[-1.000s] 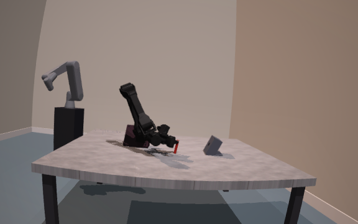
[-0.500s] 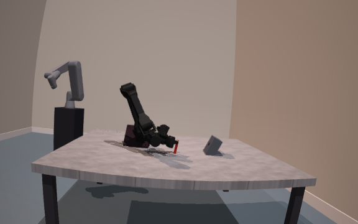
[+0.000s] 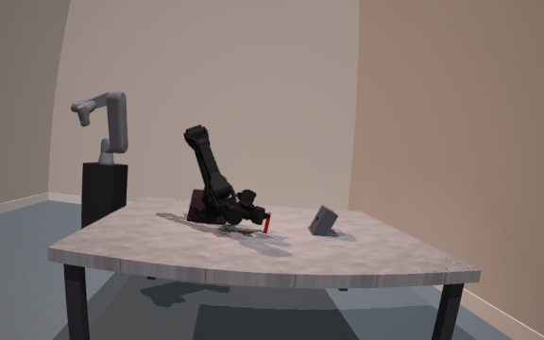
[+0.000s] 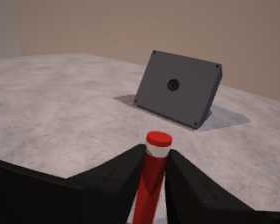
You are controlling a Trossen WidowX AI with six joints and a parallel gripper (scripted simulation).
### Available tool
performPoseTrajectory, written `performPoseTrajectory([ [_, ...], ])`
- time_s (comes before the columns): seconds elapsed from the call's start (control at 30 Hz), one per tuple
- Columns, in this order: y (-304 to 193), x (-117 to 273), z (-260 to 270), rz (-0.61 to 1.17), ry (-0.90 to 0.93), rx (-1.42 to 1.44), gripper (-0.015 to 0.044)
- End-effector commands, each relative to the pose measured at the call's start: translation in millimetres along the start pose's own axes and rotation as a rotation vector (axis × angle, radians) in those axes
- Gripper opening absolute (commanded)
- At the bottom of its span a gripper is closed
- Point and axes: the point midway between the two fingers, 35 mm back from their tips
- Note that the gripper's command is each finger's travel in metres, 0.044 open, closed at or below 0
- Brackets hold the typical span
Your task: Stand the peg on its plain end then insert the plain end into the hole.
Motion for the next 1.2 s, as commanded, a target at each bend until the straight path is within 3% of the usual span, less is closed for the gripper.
performPoseTrajectory([
  [0.0,-2.5,1.0,-0.3,0.001,0.0,0.0,0.0051],
  [1.17,-5.1,6.7,-1.1,-0.044,-0.003,0.025,0.0051],
])
Point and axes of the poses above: the point midway between the two fingers, 35 mm back from their tips, its own x axis back along the fingers, its own z axis across the jaws, y = z × x, and after that the axes turned 8 degrees about -x, right-handed
